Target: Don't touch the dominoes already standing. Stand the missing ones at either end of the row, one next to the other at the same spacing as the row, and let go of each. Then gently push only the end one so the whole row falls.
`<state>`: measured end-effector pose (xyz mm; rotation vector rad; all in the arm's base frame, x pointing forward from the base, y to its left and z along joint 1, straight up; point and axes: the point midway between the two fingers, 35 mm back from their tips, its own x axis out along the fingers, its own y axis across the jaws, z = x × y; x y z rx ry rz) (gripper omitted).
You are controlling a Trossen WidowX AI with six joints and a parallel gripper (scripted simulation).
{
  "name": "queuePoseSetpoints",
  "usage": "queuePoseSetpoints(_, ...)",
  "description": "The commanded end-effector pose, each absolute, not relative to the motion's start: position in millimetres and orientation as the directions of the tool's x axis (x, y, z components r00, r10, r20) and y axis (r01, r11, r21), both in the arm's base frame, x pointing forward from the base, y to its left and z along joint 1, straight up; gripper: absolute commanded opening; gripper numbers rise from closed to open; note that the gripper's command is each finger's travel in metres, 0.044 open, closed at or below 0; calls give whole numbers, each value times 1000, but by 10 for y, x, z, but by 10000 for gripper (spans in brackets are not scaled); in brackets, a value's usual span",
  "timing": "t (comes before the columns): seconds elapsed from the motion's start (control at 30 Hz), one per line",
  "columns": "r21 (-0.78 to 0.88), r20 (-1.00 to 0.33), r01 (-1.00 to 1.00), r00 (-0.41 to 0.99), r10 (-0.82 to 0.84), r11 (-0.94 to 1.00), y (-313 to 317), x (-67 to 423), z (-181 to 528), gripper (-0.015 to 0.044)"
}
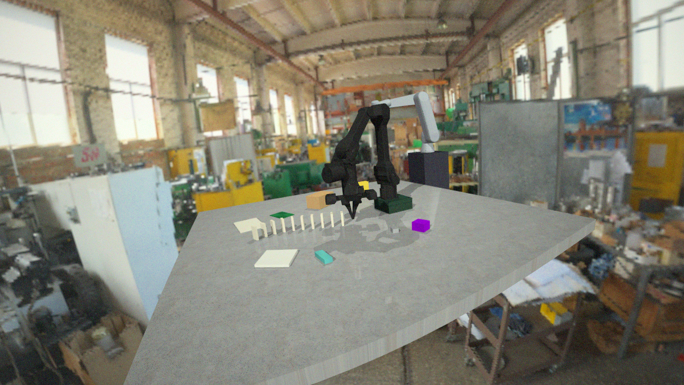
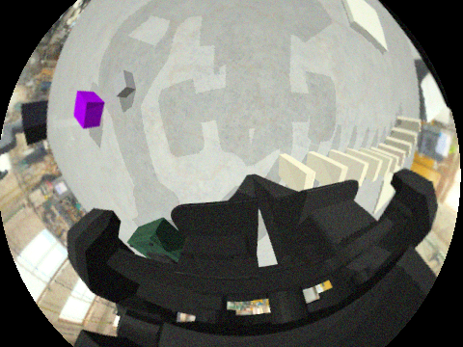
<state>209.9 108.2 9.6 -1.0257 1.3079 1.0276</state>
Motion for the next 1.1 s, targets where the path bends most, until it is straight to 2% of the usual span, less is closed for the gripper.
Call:
queuePoseSetpoints(0.0, -11, -1000, -972, 15, 17, 234, 1099, 2140, 85, 0)
queuePoseSetpoints(0.7, -13, -1000, -971, 17, 13, 238, 1037, 2417, 99, 0)
queuePoseSetpoints(1.07, -15, -1000, -972, 19, 16, 234, 956, 2668, 698, 0)
